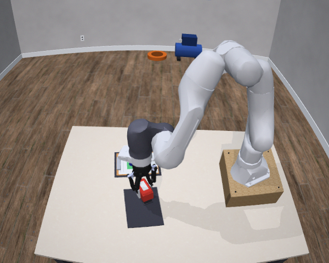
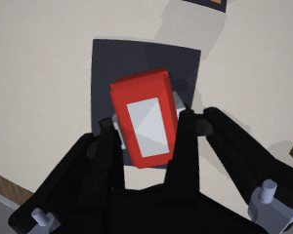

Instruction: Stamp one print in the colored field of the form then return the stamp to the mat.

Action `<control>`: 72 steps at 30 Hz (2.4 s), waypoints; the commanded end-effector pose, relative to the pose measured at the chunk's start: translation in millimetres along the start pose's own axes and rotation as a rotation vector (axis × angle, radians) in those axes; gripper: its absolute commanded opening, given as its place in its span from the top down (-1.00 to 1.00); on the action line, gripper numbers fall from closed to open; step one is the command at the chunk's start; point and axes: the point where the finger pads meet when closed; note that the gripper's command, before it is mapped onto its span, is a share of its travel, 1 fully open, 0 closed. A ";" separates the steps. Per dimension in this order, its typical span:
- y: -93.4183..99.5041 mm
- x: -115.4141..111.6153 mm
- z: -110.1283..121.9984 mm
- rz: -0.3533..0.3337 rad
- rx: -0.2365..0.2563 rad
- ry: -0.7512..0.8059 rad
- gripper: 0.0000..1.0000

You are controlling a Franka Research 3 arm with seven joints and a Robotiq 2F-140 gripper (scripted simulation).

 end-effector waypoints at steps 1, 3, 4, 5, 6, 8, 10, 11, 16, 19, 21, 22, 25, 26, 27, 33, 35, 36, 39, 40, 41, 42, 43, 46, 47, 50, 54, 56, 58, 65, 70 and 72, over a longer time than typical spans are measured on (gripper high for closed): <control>6.6 -26.7 -27.4 0.035 0.017 -0.097 0.59; 7.0 -27.8 -28.9 0.035 0.017 -0.097 0.59; 7.0 -27.8 -28.9 0.035 0.017 -0.097 0.59; 7.8 -30.0 -32.1 0.035 0.017 -0.097 0.59; 9.1 -33.4 -36.8 0.035 0.017 -0.097 0.59; 12.1 -41.2 -47.8 0.035 0.017 -0.097 0.59; 14.2 -46.6 -55.3 0.035 0.017 -0.097 0.59; 14.5 -47.6 -56.7 0.035 0.017 -0.097 0.59; 14.6 -47.8 -57.0 0.035 0.017 -0.097 0.59; 14.6 -47.6 -56.8 0.035 0.017 -0.097 0.59; 14.6 -47.6 -56.8 0.035 0.017 -0.097 0.59; 14.3 -46.6 -55.7 0.035 0.017 -0.097 0.59; 11.8 -36.6 -45.1 0.035 0.017 -0.097 0.59; 10.7 -32.0 -40.2 0.035 0.017 -0.097 0.59; 9.6 -27.6 -35.6 0.035 0.017 -0.097 0.59; 7.9 -20.6 -28.2 0.035 0.017 -0.097 0.59; 7.9 -20.6 -28.2 0.035 0.017 -0.097 0.59; 7.9 -20.6 -28.2 0.035 0.017 -0.097 0.59; 7.9 -20.6 -28.2 0.035 0.017 -0.097 0.59; 7.9 -20.6 -28.2 0.035 0.017 -0.097 0.59; 8.0 -20.7 -28.4 0.035 0.017 -0.097 0.59; 8.2 -20.8 -28.9 0.035 0.017 -0.097 0.59; 8.4 -20.9 -29.5 0.035 0.017 -0.097 0.59; 9.1 -21.3 -31.2 0.035 0.017 -0.097 0.59; 9.2 -21.4 -31.4 0.035 0.017 -0.097 0.59; 9.3 -21.4 -31.5 0.035 0.017 -0.097 0.59; 9.3 -21.4 -31.5 0.035 0.017 -0.097 0.59; 9.3 -21.4 -31.5 0.035 0.017 -0.097 0.59; 9.1 -21.4 -31.5 0.035 0.017 -0.097 0.59; 3.0 -21.2 -31.7 0.035 0.017 -0.097 0.59; -7.7 -21.0 -32.2 0.035 0.017 -0.097 0.59; -7.7 -21.0 -32.2 0.035 0.017 -0.097 0.59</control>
Point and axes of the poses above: the point where the finger pads meet when closed, its own y axis back along the fingers, its own z axis across the jaws, x = y × z, and after that the axes turned 15 degrees about y, right-handed
